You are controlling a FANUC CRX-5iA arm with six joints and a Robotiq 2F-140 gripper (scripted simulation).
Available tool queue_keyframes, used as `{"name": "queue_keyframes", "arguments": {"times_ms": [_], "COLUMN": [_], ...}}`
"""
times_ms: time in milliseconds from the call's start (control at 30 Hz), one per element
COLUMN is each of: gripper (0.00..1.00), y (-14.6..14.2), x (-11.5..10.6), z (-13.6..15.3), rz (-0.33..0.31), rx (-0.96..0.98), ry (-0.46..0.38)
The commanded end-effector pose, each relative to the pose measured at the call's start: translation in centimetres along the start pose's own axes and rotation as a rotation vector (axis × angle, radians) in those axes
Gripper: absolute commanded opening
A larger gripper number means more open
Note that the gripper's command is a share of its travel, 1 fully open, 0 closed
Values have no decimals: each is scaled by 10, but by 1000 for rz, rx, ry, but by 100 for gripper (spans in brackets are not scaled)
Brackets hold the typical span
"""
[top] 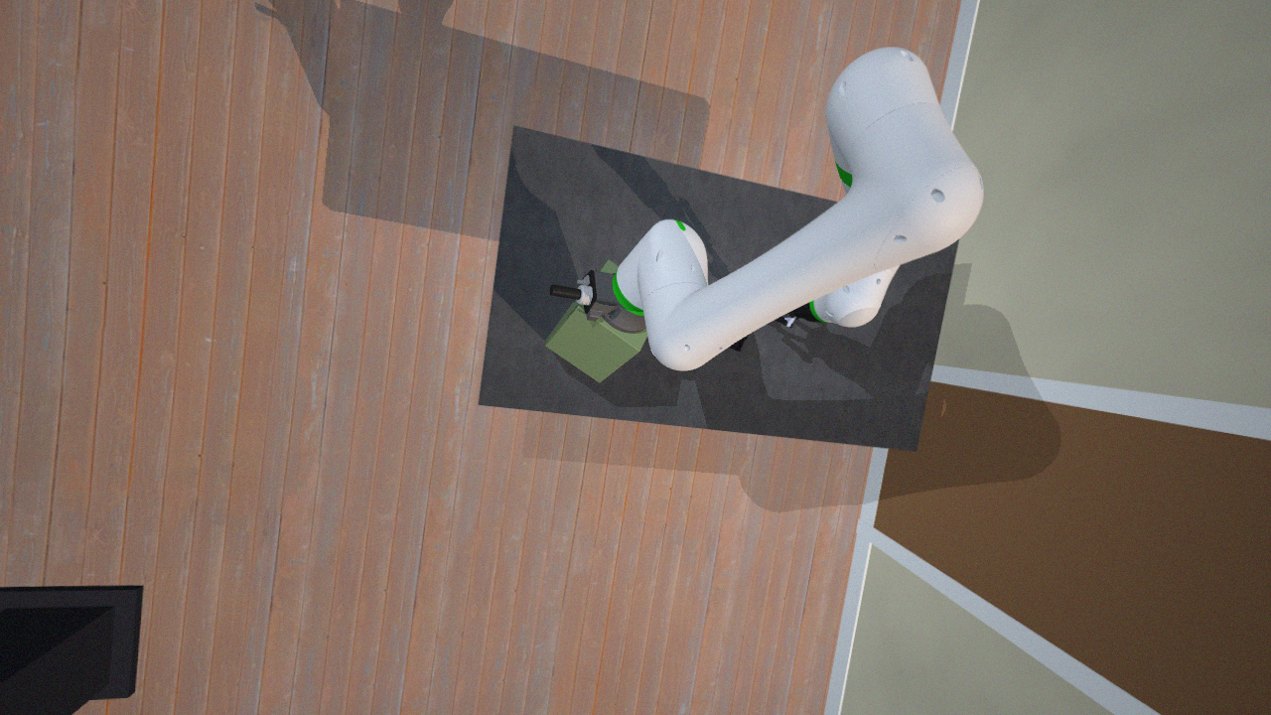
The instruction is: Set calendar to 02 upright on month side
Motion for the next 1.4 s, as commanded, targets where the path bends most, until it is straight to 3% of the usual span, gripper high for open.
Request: {"name": "queue_keyframes", "arguments": {"times_ms": [0, 233, 633, 933, 1367], "gripper": [17, 17, 17, 17, 17], "y": [0, 0, 1, 1, 1], "x": [1, 10, 64, 89, 96], "z": [0, 0, -1, -1, -1], "rz": [0, 0, 0, 0, 0], "rx": [0, 0, 0, 0, 0], "ry": [0, 0, 0, 0, 0]}}
Point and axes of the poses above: the point where the finger pads meet when closed, its own x axis out along the fingers, its own y axis across the jaws, z = x × y, the point moved 10 cm from there along -x, back along the fingers, and after that the axes turned 13 degrees about x, right-handed, at the moved point
